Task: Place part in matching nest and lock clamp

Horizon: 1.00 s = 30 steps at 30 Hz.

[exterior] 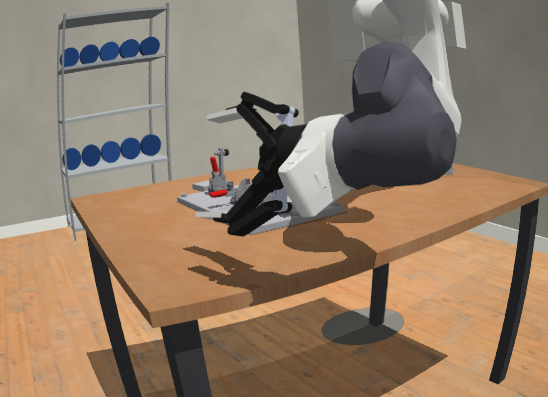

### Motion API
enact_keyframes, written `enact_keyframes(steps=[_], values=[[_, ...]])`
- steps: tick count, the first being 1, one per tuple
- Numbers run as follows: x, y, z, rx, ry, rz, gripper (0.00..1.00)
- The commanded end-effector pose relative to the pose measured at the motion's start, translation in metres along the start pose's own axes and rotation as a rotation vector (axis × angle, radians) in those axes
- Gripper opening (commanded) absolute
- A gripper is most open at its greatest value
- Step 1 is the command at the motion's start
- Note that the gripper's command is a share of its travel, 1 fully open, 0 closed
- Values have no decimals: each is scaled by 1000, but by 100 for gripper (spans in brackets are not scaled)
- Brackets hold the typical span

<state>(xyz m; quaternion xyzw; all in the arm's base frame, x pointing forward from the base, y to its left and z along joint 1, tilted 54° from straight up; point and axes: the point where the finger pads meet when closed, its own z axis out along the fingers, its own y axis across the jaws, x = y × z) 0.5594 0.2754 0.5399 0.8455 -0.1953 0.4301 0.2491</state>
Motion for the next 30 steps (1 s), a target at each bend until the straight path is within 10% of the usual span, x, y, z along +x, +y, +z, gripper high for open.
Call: enact_keyframes(steps=[1, 30], values=[[-3, -2, -1, 5, -8, -23, 100], [-19, 34, 60, -51, -201, -28, 100]])
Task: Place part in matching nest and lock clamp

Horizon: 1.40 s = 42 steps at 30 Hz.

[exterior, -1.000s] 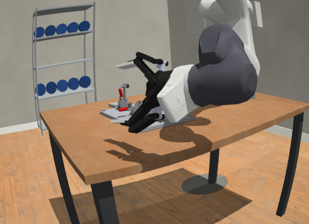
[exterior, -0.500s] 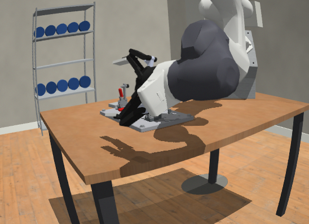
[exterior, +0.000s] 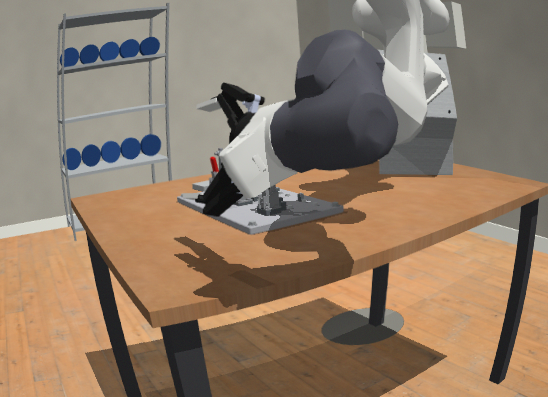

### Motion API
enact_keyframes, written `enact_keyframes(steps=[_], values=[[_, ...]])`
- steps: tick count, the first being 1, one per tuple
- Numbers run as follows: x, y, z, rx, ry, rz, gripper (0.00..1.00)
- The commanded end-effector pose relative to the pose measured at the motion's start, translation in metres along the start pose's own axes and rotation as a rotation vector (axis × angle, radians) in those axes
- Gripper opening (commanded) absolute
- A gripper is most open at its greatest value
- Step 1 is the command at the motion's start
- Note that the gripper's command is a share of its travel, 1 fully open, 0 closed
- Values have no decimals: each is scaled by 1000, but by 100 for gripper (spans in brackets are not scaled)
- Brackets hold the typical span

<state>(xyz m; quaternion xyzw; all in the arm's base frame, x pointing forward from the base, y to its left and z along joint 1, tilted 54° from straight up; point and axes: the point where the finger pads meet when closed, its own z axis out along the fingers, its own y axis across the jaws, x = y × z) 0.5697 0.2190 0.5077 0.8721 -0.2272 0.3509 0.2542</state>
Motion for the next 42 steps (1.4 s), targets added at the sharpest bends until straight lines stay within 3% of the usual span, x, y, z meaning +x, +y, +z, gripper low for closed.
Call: enact_keyframes(steps=[1, 13, 14, 31, 32, 42], values=[[-3, 2, 5, 0, -29, -28, 100], [-3, 2, 5, 0, -29, -28, 100], [-7, 19, 33, -16, -127, -24, 100], [-7, 19, 33, -16, -127, -24, 100], [-12, 36, 59, -25, -225, -14, 100], [-12, 36, 59, -25, -225, -14, 100]])
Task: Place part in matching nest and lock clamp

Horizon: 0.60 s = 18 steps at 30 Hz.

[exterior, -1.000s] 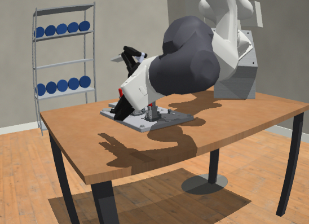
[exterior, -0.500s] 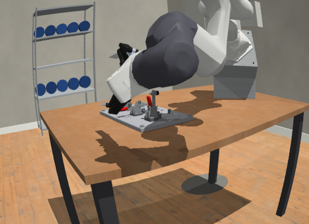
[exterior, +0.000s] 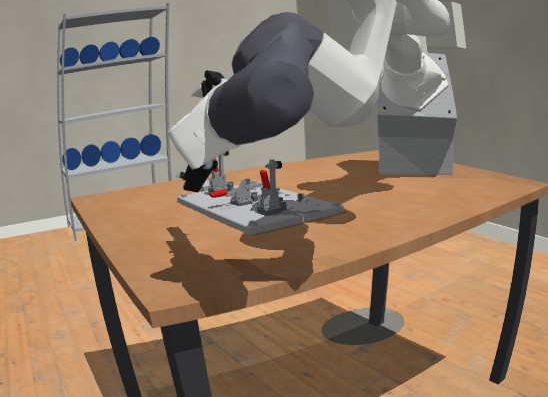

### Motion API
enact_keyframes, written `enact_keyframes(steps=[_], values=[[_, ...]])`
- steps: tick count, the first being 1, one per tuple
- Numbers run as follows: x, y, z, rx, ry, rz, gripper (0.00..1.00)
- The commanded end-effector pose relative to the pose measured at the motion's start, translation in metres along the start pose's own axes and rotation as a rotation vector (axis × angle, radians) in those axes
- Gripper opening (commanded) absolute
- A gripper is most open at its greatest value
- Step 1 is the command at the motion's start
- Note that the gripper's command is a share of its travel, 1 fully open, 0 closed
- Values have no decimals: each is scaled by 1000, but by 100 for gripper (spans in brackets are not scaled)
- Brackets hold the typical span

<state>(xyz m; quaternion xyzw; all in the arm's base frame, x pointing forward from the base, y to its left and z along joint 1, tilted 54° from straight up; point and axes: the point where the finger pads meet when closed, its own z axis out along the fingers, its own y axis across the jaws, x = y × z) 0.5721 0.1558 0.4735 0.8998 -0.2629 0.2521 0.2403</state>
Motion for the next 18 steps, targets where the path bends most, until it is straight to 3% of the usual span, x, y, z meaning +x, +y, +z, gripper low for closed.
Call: enact_keyframes(steps=[1, 7, 8, 18], values=[[-3, -2, -1, 4, -8, -24, 100], [-3, -2, -1, 4, -8, -24, 100], [-2, 14, 23, 5, -104, -11, 100], [-2, 14, 23, 5, -104, -11, 100]])
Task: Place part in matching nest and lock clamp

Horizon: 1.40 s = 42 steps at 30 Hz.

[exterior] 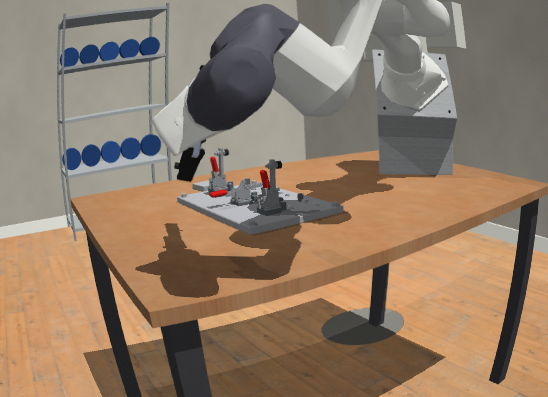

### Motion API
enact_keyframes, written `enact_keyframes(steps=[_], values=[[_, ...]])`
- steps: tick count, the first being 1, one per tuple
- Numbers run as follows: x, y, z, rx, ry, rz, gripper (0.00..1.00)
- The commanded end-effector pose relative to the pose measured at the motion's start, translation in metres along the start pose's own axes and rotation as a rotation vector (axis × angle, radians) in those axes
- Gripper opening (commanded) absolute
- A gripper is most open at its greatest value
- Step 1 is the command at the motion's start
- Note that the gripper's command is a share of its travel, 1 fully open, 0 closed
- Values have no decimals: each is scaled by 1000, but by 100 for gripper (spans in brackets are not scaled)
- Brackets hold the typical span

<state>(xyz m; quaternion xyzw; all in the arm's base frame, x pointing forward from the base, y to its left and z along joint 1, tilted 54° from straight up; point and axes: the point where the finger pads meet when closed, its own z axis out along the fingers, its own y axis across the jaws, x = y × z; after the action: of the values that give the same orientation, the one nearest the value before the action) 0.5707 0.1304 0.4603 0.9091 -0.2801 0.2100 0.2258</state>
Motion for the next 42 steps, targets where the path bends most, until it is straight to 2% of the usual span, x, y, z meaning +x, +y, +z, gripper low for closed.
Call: enact_keyframes(steps=[1, 10, 11, 28, 29, 42], values=[[-3, -2, -1, 4, -8, -24, 100], [-3, -2, -1, 4, -8, -24, 100], [-1, 13, 20, 14, -102, -7, 100], [-1, 13, 20, 14, -102, -7, 100], [1, 28, 38, 33, -192, 14, 100], [1, 28, 38, 33, -192, 14, 100]])
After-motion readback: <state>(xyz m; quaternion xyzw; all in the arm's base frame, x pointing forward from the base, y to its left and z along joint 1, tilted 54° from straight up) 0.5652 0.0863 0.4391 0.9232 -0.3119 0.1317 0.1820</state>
